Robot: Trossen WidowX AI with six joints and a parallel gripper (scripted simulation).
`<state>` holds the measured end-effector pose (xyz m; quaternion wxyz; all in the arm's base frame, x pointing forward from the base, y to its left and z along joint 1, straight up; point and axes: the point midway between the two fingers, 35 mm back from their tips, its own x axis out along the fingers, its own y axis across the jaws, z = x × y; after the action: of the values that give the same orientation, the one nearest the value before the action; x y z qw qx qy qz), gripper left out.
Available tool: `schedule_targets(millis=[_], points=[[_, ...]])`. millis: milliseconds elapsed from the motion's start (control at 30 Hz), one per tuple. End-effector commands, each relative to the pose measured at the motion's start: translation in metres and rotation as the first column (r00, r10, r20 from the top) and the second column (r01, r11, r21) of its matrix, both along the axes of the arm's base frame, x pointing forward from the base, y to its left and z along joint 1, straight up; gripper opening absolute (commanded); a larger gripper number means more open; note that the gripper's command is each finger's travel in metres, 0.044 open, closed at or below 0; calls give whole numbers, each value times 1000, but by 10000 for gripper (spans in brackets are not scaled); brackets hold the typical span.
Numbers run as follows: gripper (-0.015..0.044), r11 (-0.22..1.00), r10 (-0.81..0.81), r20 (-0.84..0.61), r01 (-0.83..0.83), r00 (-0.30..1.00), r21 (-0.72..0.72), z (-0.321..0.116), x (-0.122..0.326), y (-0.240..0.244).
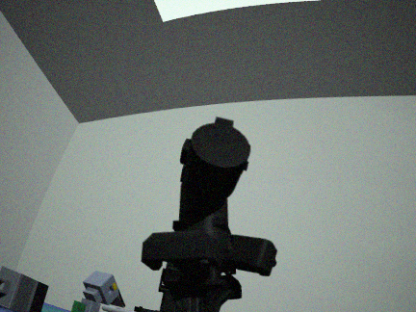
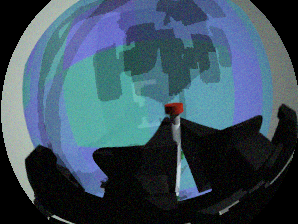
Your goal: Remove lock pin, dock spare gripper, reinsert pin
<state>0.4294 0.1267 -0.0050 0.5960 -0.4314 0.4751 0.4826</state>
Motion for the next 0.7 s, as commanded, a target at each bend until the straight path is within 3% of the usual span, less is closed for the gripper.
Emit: schedule_targets(millis=[0,300,533,667], points=[[0,1000,3,-2,-3,1000,-1,-6,-1,0],[0,1000,3,-2,-3,1000,-1,-6,-1,0],[184,1000,0,-4,0,1000,-1,-6,-1,0],[200,1000,0,-4,0,1000,-1,-6,-1,0]])
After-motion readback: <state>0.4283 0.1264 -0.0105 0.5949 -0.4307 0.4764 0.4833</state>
